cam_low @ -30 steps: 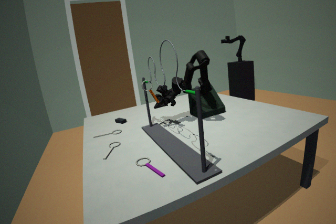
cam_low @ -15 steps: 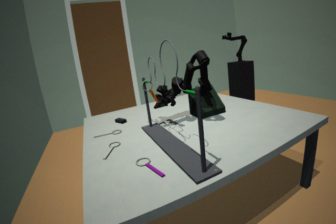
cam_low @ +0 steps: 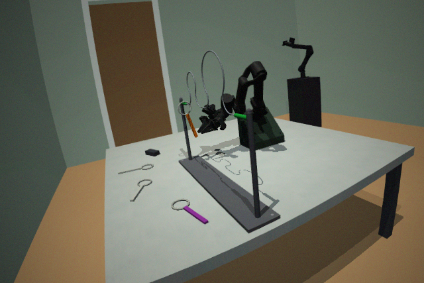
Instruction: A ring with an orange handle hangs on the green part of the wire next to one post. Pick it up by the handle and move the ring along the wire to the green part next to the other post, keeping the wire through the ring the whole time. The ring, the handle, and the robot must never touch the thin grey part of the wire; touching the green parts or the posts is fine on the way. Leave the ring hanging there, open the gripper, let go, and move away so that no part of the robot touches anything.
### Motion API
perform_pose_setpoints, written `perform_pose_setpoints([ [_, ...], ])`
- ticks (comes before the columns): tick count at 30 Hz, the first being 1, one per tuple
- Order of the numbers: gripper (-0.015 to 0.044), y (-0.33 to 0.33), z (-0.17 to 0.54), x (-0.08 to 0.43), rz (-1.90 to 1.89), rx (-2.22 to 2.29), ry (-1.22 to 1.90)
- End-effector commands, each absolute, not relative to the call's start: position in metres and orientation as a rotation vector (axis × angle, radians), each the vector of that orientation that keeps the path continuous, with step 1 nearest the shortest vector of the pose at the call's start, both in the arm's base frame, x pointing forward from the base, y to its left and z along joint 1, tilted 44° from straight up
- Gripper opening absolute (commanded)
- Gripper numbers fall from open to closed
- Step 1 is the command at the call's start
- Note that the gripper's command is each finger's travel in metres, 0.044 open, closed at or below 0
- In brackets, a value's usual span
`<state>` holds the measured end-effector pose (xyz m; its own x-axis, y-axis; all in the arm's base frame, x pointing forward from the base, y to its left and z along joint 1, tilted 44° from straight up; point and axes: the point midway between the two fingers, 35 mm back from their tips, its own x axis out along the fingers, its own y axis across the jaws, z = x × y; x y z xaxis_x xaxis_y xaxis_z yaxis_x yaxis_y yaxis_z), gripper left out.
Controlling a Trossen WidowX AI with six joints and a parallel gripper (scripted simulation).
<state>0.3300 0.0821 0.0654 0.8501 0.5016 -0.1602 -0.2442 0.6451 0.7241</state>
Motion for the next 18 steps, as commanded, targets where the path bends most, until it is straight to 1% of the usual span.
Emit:
perform_pose_setpoints([
  [1, 0.0160, 0.0740, 0.0692, 0.3156, 0.436, 0.755, 0.359],
  [18, 0.0160, 0.0729, 0.0694, 0.3134, 0.435, 0.755, 0.360],
])
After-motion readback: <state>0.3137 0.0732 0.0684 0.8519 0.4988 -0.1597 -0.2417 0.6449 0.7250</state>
